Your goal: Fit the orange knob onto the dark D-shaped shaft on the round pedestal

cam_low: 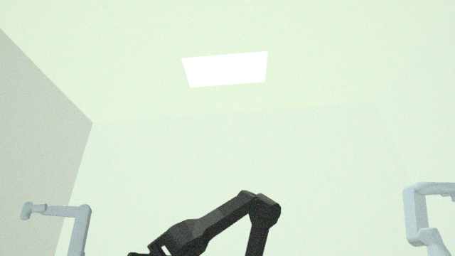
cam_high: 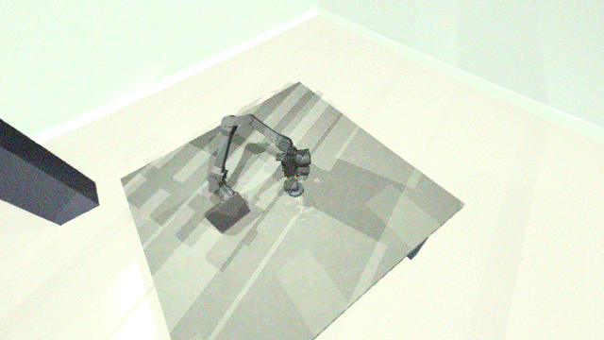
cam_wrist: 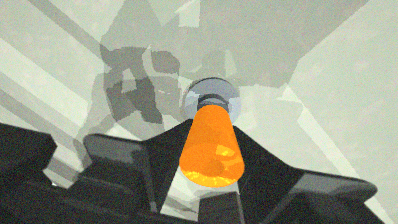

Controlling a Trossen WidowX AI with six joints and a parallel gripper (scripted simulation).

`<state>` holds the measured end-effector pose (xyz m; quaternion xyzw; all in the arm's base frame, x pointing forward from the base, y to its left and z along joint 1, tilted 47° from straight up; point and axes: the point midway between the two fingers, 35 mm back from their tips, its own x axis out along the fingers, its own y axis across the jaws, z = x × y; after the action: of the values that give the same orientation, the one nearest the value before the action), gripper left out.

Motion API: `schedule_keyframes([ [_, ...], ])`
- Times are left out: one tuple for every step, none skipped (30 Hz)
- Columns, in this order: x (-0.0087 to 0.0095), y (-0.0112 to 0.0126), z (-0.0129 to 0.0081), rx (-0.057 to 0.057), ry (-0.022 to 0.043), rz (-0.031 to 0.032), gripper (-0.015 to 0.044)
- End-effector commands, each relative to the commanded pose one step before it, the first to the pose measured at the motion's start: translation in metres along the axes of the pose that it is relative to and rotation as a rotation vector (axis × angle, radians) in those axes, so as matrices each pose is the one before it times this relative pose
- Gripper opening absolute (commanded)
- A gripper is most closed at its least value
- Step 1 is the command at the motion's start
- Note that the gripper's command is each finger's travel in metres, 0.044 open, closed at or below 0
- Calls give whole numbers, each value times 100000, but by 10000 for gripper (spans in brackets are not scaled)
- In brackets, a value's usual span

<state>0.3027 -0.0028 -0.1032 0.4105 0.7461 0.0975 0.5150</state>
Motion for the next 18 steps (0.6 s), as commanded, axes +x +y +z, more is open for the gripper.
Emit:
schedule_keyframes([
  [30,-16,37,553,-116,-46,0],
  [0,0,0,0,0,0,0],
  [0,11,3,0,0,1,0],
  [0,0,0,0,0,0,0],
  [40,17,6,-1,1,3,0],
  [0,0,0,0,0,0,0],
  [0,11,4,0,0,1,0],
  [0,0,0,0,0,0,0],
  [0,0,0,0,0,0,0],
  [38,12,8,-1,1,2,0],
  [0,0,0,0,0,0,0],
  [0,0,0,0,0,0,0],
  [0,0,0,0,0,0,0],
  [0,0,0,0,0,0,0],
  [-146,-1,-6,1,-4,-6,0],
  [-194,1,-6,2,-5,-9,0],
  [-52,6,5,0,-2,-2,0],
  [-51,10,-2,0,-1,-2,0],
])
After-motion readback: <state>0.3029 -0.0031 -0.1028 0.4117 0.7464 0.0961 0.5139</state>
